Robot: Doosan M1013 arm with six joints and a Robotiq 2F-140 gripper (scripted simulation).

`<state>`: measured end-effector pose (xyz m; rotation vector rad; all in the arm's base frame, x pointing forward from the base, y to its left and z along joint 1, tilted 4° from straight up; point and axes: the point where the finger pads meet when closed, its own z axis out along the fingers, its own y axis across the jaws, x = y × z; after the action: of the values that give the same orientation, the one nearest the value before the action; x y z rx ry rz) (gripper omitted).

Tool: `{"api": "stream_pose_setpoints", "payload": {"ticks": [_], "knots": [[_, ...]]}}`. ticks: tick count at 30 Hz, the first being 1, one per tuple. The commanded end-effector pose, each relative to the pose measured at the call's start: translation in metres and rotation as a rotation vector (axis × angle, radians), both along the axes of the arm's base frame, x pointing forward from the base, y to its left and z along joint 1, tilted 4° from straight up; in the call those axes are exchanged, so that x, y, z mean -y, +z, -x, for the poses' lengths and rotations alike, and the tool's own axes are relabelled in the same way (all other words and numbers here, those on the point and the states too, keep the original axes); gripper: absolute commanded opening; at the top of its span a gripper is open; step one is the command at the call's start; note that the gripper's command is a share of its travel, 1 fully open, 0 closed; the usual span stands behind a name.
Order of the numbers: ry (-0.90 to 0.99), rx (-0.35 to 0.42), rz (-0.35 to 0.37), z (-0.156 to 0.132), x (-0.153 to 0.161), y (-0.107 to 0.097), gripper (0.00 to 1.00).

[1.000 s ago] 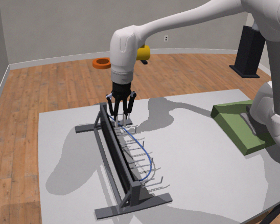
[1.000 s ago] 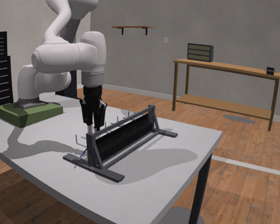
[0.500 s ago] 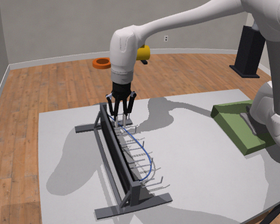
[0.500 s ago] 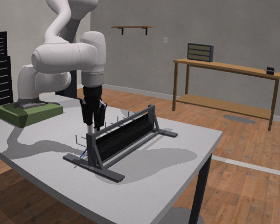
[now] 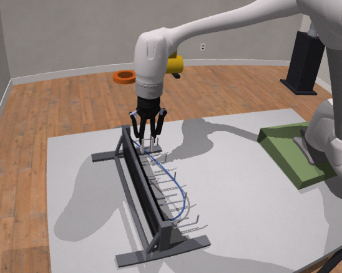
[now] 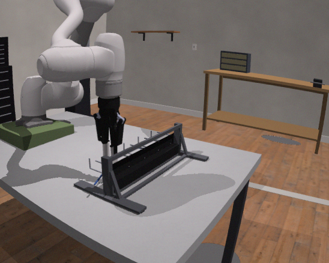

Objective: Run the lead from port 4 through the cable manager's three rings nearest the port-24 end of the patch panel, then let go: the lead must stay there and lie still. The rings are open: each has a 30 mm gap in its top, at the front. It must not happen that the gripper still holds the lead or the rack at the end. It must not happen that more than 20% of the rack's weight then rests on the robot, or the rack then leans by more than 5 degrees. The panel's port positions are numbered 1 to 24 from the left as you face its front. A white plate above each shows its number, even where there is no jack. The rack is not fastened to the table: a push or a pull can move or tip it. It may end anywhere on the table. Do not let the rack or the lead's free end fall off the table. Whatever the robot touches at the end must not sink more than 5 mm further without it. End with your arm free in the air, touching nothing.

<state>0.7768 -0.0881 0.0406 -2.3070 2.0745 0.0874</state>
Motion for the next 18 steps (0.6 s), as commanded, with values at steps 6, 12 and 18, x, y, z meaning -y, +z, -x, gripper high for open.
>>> {"api": "stream_pose_setpoints", "payload": {"ticks": [6,12,18], "knots": [[0.000,0.000,0.000,0.000,0.001,0.021,0.20],[0.000,0.000,0.000,-0.001,0.003,0.041,0.20],[0.000,0.000,0.000,-0.001,0.003,0.053,0.20]]}}
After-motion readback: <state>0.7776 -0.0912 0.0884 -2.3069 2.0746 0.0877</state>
